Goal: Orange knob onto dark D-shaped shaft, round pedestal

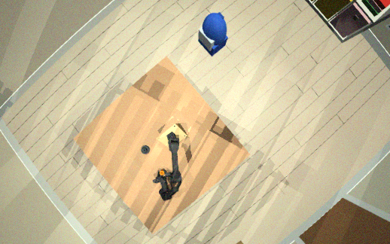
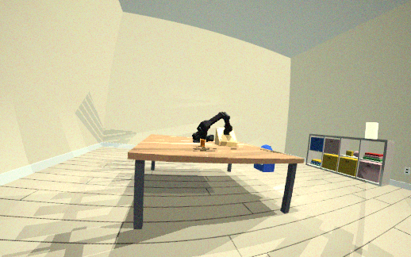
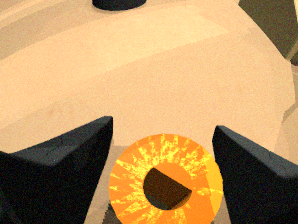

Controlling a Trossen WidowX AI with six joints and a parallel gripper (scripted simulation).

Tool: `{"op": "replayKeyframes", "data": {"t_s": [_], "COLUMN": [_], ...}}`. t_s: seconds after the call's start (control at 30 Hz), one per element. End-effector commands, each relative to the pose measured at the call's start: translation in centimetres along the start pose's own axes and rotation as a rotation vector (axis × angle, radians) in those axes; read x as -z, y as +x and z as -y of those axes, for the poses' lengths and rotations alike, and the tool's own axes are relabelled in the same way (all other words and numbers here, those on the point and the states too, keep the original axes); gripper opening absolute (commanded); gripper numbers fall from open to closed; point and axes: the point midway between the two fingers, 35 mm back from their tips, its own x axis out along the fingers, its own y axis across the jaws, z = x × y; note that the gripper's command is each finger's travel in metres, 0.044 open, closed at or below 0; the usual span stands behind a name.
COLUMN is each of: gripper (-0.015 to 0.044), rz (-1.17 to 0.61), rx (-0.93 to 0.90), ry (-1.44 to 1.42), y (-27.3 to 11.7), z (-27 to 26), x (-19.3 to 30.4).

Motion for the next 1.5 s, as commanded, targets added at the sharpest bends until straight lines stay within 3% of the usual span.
{"op": "replayKeyframes", "data": {"t_s": [0.0,0.17,0.4,0.63,0.83,1.13,1.3,1.47], "gripper": [0.026,0.026,0.044,0.044,0.044,0.044,0.044,0.044], "rz": [0.001,0.001,0.001,-0.002,-0.058,-0.075,-0.508,-0.951], "rx": [0.001,0.001,0.001,-0.002,-0.087,-0.083,0.022,0.005], "ry": [0.0,0.0,0.0,0.0,0.001,0.003,0.034,0.019], "y": [0.0,0.0,0.0,-0.1,-4.3,-4.3,-3.9,-5.6], "z": [0.0,0.0,0.0,0.0,0.3,0.3,0.2,-0.1], "x": [0.0,0.0,0.0,-0.2,-6.6,-6.9,-6.9,-8.0]}}
